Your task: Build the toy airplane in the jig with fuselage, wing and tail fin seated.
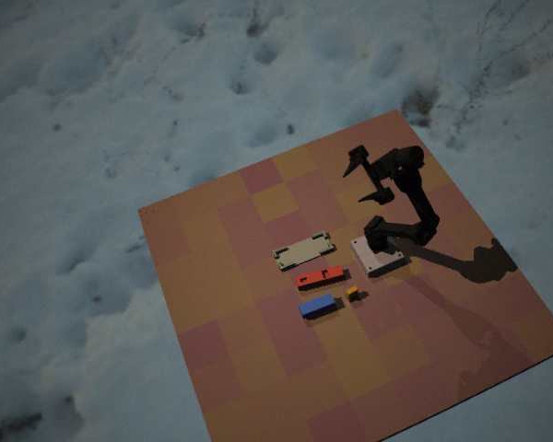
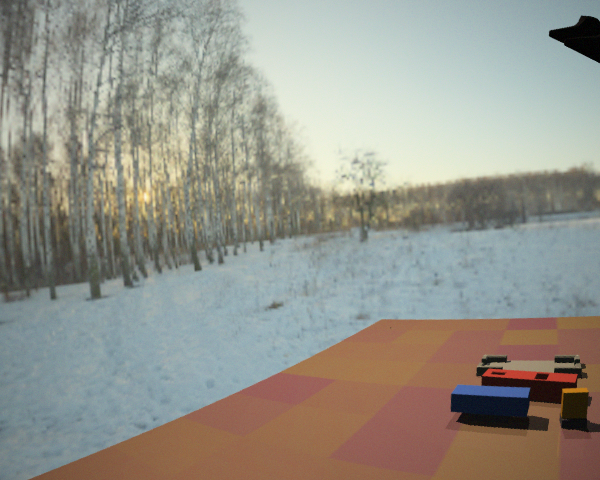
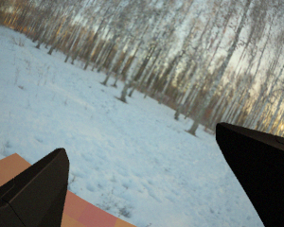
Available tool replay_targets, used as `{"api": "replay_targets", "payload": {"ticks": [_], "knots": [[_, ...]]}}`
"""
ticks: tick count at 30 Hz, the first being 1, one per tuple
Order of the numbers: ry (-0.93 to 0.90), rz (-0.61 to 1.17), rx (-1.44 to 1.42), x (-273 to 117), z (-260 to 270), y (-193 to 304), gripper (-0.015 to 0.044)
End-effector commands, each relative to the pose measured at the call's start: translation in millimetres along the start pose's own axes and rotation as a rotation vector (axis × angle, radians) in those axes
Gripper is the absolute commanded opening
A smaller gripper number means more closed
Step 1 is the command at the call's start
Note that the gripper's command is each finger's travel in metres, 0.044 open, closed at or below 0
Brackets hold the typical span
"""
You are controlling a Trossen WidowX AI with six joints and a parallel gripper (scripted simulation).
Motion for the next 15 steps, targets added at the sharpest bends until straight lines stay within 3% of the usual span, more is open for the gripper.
{"api": "replay_targets", "payload": {"ticks": [1, 8, 15], "knots": [[0.000, 0.000, 0.000, 0.0, 0.0, 0.0, 0.0426], [0.054, -0.018, 0.346, 12.3, -48.5, 57.7, 0.0440], [0.074, 0.109, 0.698, 50.4, -69.6, 143.6, 0.0440]]}}
Point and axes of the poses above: the point midway between the two fingers, 35 mm back from their tips, its own x axis out along the fingers, its own z axis across the jaws, y = z × x, the point moved 6 cm from there along -x, back along the fingers, and after that the axes turned 4 degrees about -x, right-handed, at the moved point
